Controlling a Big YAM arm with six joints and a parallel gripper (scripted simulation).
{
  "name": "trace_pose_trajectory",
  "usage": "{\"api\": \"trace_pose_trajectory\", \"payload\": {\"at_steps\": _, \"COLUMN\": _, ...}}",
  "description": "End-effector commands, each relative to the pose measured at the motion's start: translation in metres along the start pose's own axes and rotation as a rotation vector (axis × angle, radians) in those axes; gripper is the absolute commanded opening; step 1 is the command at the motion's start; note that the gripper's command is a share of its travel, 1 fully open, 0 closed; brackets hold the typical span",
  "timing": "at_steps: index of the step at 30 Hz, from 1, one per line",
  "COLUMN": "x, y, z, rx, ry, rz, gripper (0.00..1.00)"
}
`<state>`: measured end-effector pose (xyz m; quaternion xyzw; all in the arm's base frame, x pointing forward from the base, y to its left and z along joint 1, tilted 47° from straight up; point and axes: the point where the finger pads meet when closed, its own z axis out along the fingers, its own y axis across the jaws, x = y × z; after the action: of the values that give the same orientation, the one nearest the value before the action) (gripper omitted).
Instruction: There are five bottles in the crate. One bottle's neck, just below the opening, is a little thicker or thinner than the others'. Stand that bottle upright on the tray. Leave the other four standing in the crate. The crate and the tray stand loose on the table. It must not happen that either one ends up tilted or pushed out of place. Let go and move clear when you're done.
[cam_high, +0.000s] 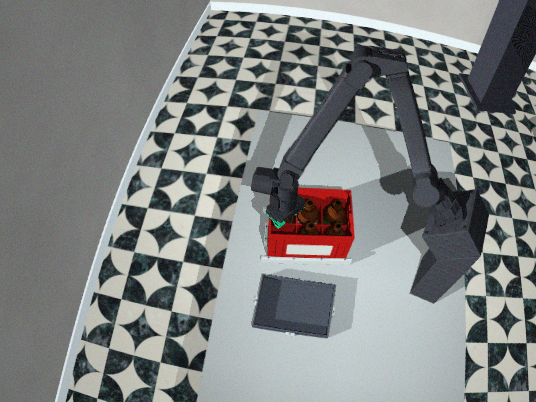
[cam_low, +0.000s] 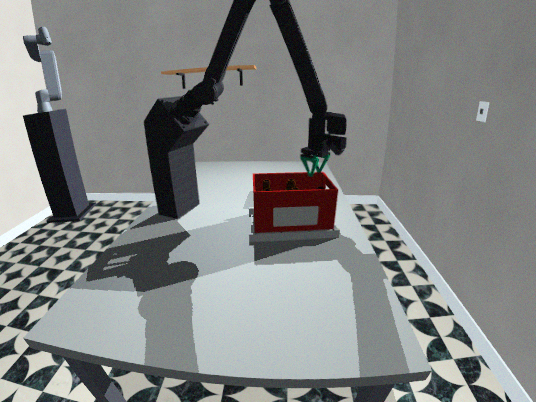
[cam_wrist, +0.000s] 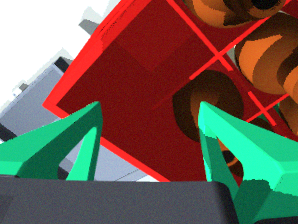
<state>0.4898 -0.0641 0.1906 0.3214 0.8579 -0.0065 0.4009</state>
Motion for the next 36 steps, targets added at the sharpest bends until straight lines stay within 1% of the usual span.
{"api": "trace_pose_trajectory", "payload": {"at_steps": 1, "x": -0.0076, "y": -0.0002, "z": 0.0020, "rx": -0.006, "ry": -0.016, "rz": 0.001, "gripper": 0.61}}
{"api": "trace_pose_trajectory", "payload": {"at_steps": 18, "x": -0.0042, "y": -0.0024, "z": 0.0018, "rx": -0.004, "ry": -0.012, "rz": 0.000, "gripper": 0.61}}
{"api": "trace_pose_trajectory", "payload": {"at_steps": 22, "x": -0.0076, "y": -0.0006, "z": 0.0006, "rx": -0.008, "ry": -0.018, "rz": 0.002, "gripper": 0.61}}
{"api": "trace_pose_trajectory", "payload": {"at_steps": 36, "x": -0.0076, "y": -0.0006, "z": 0.0006, "rx": -0.008, "ry": -0.018, "rz": 0.002, "gripper": 0.61}}
